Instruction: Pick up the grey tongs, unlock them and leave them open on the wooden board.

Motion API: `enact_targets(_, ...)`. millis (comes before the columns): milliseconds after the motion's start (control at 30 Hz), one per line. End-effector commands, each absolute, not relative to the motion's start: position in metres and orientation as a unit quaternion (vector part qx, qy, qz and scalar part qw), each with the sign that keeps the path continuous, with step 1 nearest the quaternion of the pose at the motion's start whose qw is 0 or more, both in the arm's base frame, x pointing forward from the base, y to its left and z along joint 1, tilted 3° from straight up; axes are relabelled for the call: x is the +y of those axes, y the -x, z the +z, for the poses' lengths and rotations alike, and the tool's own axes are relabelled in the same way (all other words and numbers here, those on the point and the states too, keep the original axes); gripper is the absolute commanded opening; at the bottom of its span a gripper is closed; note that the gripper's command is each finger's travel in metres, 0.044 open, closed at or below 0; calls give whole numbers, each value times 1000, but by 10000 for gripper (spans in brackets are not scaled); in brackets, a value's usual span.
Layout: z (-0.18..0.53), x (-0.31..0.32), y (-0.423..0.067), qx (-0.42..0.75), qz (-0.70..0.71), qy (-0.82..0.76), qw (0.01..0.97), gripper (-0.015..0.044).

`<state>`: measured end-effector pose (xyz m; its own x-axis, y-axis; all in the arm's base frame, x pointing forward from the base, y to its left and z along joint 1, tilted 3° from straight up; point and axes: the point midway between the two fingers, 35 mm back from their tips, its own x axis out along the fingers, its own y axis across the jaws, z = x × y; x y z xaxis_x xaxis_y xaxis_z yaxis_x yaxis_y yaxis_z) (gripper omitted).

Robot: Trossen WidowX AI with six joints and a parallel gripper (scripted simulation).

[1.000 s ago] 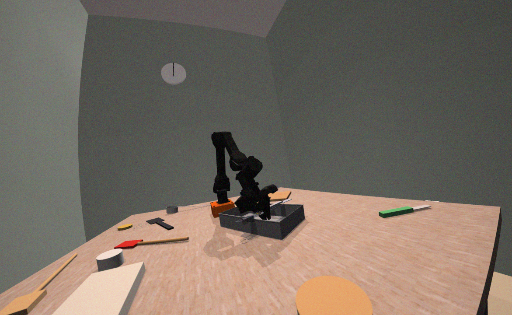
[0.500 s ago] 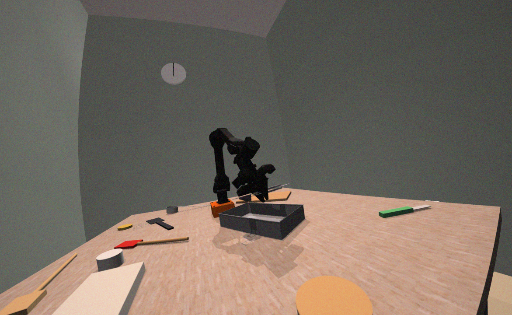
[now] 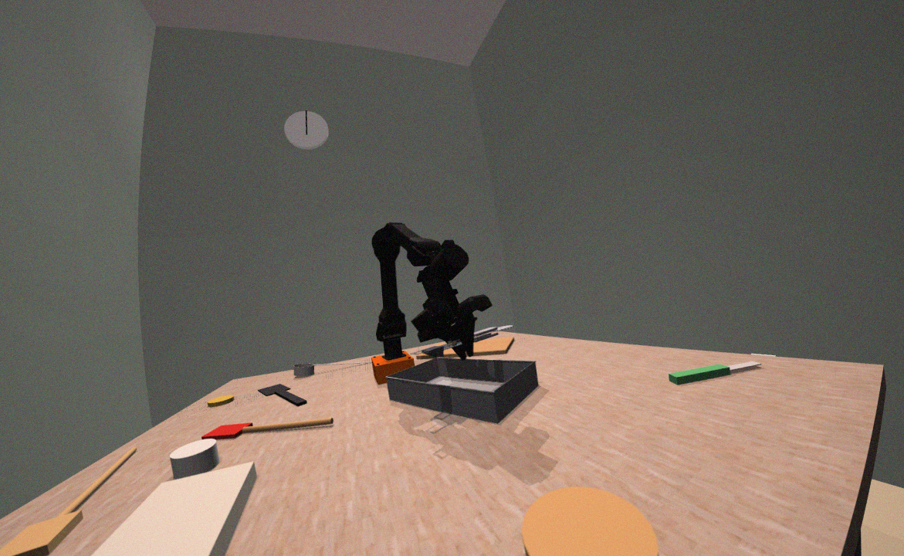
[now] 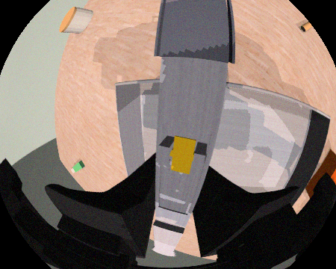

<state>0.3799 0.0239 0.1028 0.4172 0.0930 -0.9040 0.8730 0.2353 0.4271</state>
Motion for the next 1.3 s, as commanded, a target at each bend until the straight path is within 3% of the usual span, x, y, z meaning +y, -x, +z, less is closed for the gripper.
enact_targets(0,107,24,-384,455,-315,-532,641,-150)
enact_targets(767,108,23,-378,533,-411,-451,586,-150)
enact_targets(1267,105,51,-373,559,-381,-420,605,-150)
